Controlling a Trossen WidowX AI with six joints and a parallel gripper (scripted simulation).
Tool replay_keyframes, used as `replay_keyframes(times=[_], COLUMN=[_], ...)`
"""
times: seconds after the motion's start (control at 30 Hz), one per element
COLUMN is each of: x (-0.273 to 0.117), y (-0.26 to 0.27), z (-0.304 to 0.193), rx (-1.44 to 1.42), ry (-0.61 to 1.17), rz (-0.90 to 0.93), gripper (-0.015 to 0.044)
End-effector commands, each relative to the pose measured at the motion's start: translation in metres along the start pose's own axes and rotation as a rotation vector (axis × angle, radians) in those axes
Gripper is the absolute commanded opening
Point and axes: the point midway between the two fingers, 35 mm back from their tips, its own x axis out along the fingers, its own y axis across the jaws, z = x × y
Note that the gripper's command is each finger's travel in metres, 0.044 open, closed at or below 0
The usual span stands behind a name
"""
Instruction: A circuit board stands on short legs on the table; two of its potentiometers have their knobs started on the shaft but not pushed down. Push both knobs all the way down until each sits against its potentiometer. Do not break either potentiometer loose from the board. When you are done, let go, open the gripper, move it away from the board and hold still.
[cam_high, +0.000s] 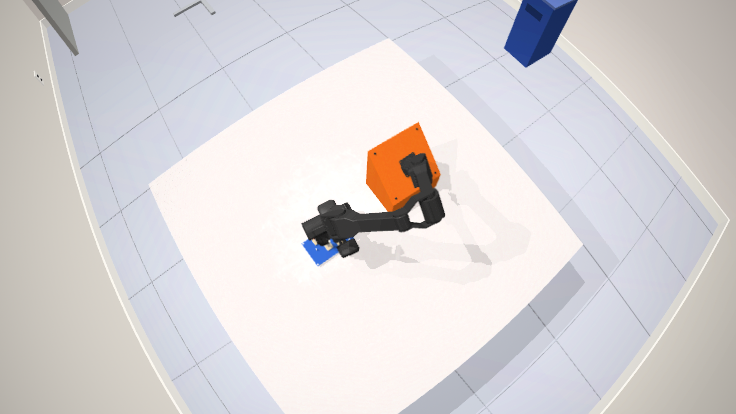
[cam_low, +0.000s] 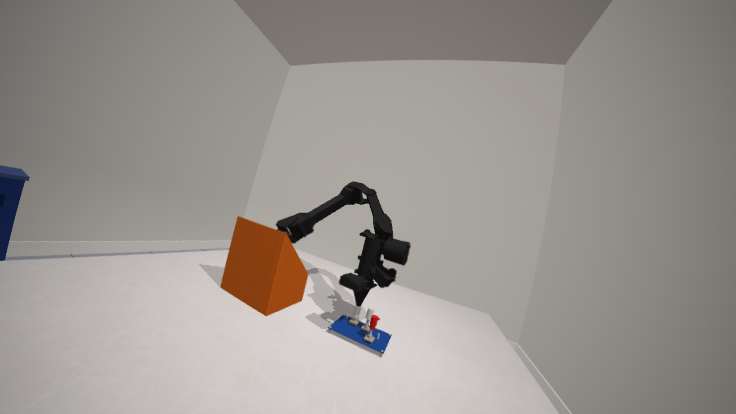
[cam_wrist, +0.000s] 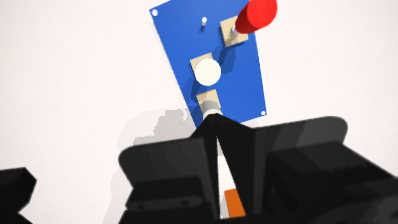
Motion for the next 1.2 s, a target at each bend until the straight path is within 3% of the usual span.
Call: replay_keyframes(times=[0.0, 1.17], x=[0.0023, 0.0083], y=[0.0006, 0.0006], z=[0.0003, 0.0003], rx=[0.001, 0.001], ry=[0.001, 0.001], rz=[0.002, 0.002], gripper=[0.0, 0.0])
